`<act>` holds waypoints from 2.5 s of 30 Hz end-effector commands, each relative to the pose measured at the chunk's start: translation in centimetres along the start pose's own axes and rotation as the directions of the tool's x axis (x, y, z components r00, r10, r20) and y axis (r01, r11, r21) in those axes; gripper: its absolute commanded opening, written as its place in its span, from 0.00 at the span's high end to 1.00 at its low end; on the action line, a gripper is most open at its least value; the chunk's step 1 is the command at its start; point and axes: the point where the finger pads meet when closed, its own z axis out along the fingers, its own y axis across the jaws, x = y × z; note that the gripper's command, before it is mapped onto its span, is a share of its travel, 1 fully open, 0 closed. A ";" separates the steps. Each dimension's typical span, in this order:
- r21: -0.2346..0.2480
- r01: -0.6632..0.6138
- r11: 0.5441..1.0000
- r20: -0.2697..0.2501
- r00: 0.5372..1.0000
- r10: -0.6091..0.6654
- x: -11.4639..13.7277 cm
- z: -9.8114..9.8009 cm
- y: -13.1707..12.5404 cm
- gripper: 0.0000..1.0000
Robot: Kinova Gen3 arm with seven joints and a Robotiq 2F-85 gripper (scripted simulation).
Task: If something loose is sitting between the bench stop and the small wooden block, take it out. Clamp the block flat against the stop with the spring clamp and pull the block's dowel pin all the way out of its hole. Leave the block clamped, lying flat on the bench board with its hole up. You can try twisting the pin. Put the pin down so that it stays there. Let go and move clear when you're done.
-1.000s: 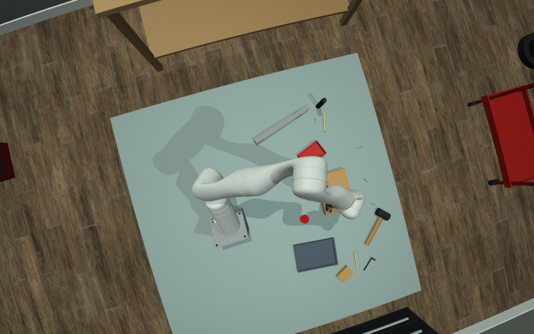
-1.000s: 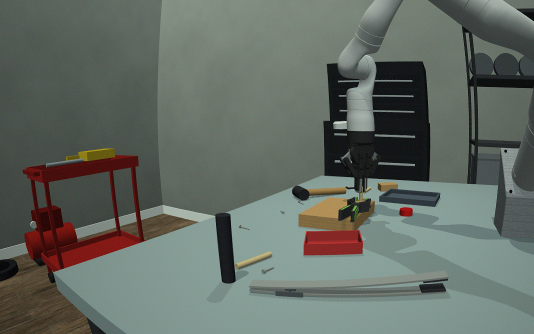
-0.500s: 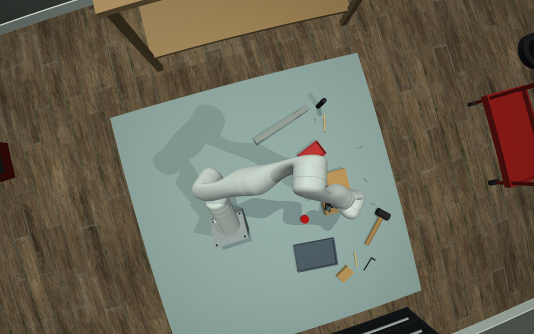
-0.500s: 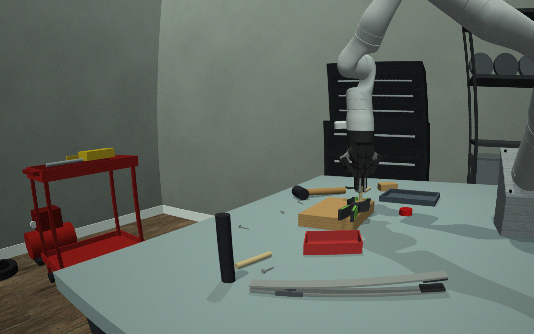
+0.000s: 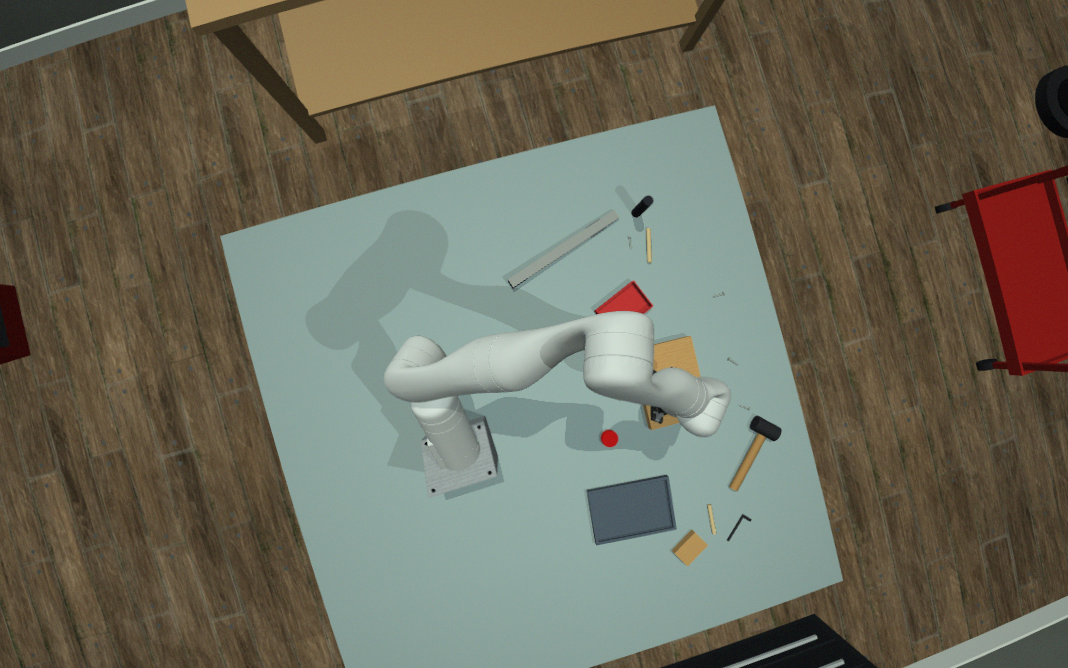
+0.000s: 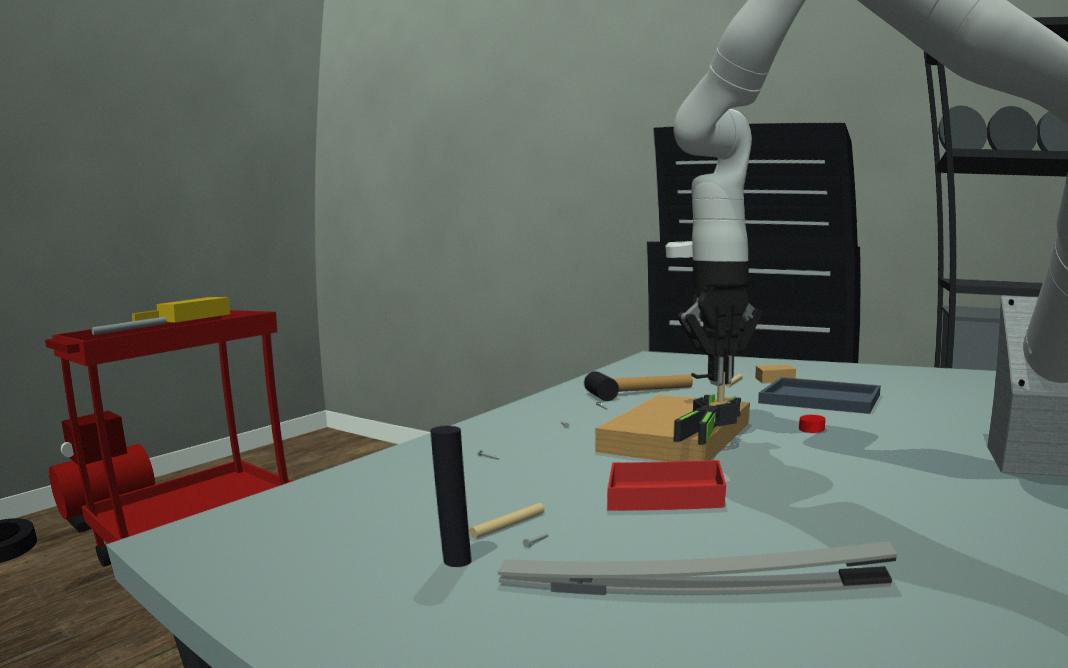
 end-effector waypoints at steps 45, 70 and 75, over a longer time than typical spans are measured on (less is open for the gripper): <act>0.002 0.326 0.945 0.000 0.945 -0.326 0.0 -0.2 0.0 0.90; 0.002 0.460 0.888 -0.001 0.888 -0.460 0.0 -0.2 0.0 0.90; 0.002 0.489 0.872 -0.001 0.872 -0.489 0.0 -0.2 0.0 0.90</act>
